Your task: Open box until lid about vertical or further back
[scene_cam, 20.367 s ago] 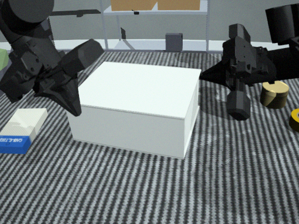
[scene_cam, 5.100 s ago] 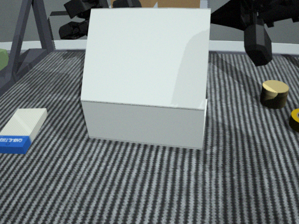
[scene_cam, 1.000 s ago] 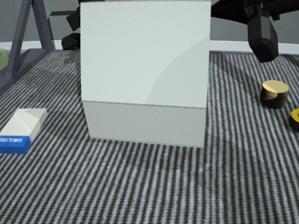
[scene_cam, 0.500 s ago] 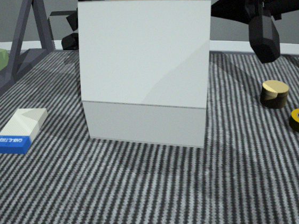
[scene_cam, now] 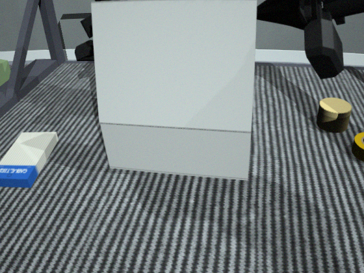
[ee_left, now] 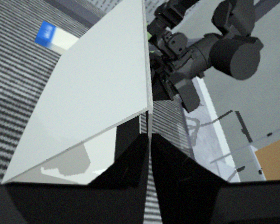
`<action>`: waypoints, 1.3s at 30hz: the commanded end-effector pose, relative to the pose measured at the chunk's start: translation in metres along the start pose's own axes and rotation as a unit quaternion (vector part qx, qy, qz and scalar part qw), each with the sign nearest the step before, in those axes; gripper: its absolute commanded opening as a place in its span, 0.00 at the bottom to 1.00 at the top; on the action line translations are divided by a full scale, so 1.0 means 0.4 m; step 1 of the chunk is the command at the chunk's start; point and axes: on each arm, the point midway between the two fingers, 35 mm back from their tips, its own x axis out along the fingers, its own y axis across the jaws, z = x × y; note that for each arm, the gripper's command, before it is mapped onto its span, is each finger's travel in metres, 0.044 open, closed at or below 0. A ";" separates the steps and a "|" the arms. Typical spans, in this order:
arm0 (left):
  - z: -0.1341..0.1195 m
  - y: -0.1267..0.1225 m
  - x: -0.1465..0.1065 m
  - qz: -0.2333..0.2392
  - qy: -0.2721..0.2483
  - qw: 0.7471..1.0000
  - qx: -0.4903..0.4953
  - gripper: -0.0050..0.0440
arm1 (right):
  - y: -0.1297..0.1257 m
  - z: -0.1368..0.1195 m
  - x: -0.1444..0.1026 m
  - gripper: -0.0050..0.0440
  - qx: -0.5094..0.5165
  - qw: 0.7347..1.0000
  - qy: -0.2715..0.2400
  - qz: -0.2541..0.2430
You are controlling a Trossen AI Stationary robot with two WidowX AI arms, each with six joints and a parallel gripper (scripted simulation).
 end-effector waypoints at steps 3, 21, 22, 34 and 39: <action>0.029 -0.008 -0.018 -0.012 -0.008 1.000 -0.003 0.11 | 0.019 0.009 -0.022 0.14 0.006 1.000 -0.001 0.013; 0.049 0.006 -0.029 -0.025 -0.009 0.999 -0.034 0.11 | 0.019 0.009 -0.022 0.14 0.006 1.000 -0.001 0.013; 0.050 0.008 -0.030 -0.033 -0.008 0.998 -0.050 0.11 | 0.019 0.009 -0.022 0.14 0.006 1.000 -0.001 0.013; 0.063 0.024 -0.041 -0.039 -0.006 0.997 -0.061 0.11 | 0.019 0.009 -0.022 0.15 0.006 1.000 -0.001 0.013; 0.072 0.028 -0.046 -0.039 -0.007 0.997 -0.059 0.11 | 0.019 0.009 -0.022 0.15 0.006 1.000 -0.001 0.013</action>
